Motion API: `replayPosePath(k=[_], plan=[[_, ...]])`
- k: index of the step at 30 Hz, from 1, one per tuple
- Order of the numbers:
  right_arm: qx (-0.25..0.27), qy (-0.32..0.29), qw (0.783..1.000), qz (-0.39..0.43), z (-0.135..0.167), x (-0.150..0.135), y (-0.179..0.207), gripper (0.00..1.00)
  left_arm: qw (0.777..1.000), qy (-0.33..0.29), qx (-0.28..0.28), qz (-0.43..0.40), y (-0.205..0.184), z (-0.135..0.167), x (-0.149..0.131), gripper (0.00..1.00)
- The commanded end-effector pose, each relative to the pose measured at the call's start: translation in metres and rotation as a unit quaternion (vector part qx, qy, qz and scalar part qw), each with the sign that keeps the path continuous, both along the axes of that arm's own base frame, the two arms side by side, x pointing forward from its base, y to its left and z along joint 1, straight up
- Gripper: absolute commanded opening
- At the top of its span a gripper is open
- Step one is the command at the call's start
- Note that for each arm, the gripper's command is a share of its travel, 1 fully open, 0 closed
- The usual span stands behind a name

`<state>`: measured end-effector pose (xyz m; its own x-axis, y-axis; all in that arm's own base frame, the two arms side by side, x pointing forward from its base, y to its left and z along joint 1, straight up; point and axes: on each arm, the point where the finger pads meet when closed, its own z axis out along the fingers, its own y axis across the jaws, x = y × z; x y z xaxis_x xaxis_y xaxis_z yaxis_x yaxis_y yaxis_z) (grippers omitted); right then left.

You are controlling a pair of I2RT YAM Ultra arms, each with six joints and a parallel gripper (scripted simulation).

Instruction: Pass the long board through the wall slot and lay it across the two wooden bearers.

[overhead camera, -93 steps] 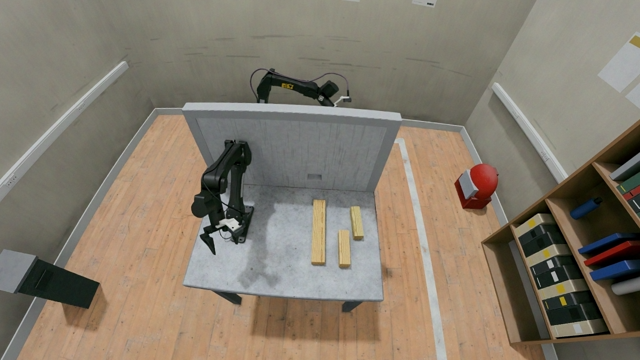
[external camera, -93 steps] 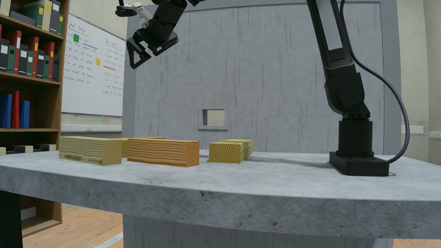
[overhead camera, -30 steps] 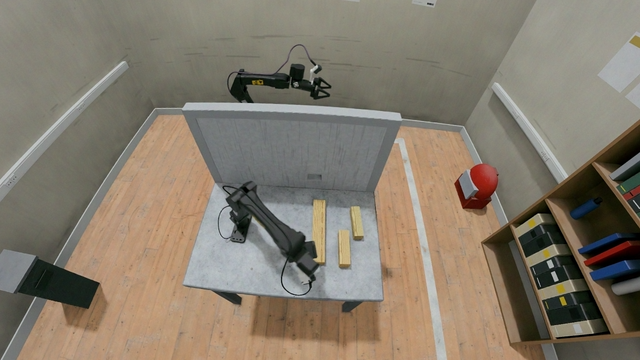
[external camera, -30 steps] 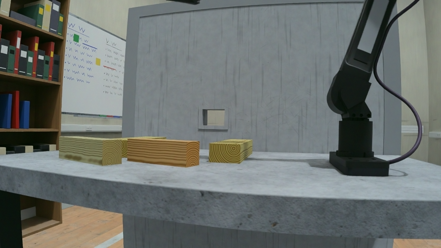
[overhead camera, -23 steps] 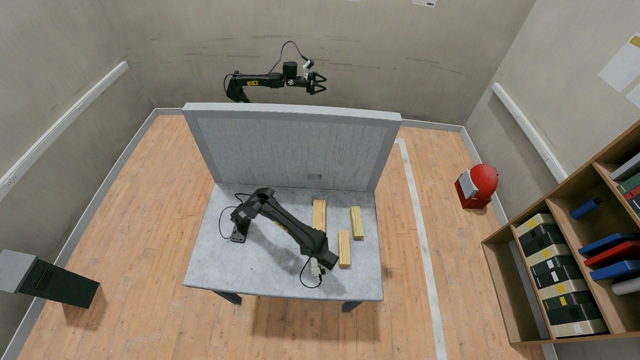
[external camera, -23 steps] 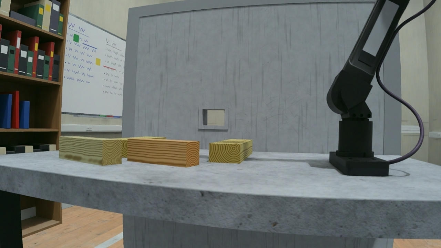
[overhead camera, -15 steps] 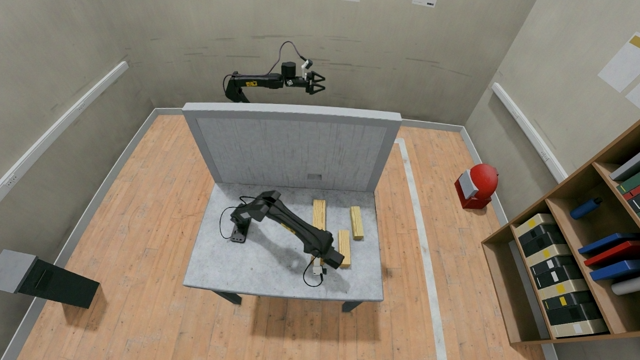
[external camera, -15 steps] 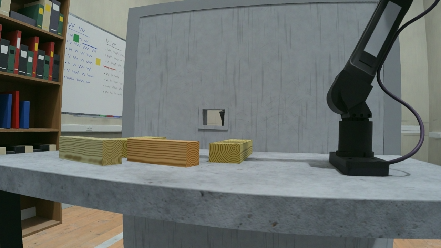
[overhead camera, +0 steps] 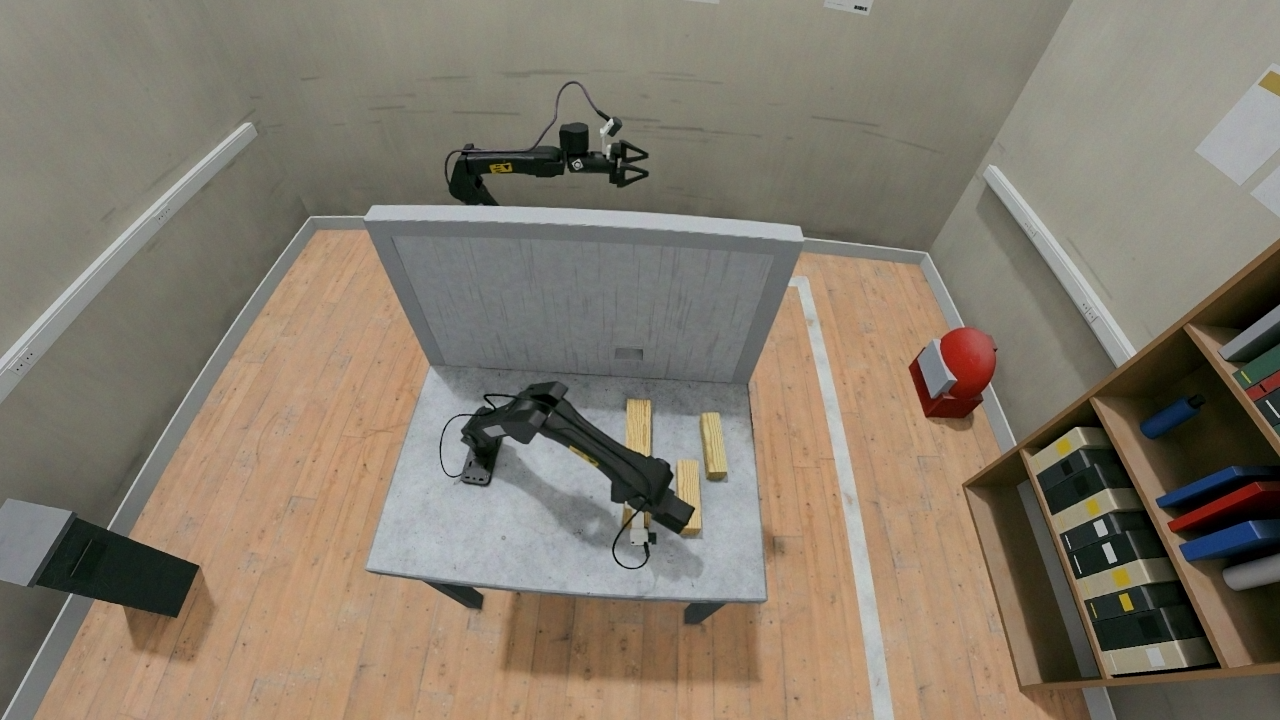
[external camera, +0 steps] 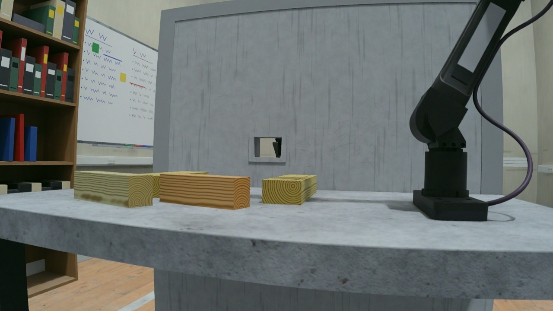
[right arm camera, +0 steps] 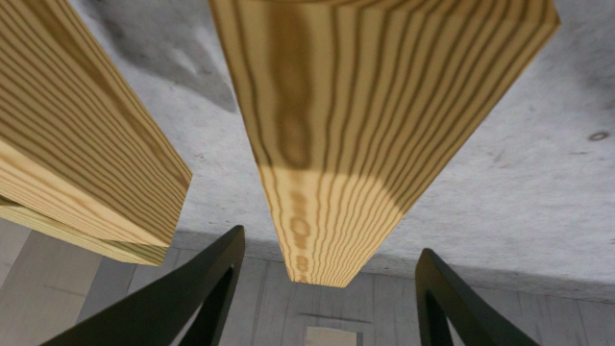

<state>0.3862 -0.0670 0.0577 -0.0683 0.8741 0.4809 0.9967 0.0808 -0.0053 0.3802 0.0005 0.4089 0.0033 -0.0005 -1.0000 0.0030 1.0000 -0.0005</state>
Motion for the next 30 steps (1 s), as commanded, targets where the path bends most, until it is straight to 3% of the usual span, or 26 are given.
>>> replayPosePath(k=[1,4,11,30], plan=[[0.000,-0.019,1.000,0.003,0.003,0.004,0.009,0.75,1.000,-0.017,0.004,-0.002,-0.002,0.013,-0.010,1.00],[0.003,-0.011,1.000,0.001,-0.010,0.005,0.010,0.75,1.000,-0.017,0.004,-0.002,-0.002,0.013,-0.010,1.00],[-0.005,-0.017,1.000,0.004,-0.004,0.003,0.012,0.75,1.000,-0.017,0.004,-0.002,-0.002,0.013,-0.010,1.00],[-0.003,-0.028,1.000,0.000,-0.031,0.006,0.026,0.75,1.000,-0.017,0.004,-0.002,-0.002,0.013,-0.010,1.00]])
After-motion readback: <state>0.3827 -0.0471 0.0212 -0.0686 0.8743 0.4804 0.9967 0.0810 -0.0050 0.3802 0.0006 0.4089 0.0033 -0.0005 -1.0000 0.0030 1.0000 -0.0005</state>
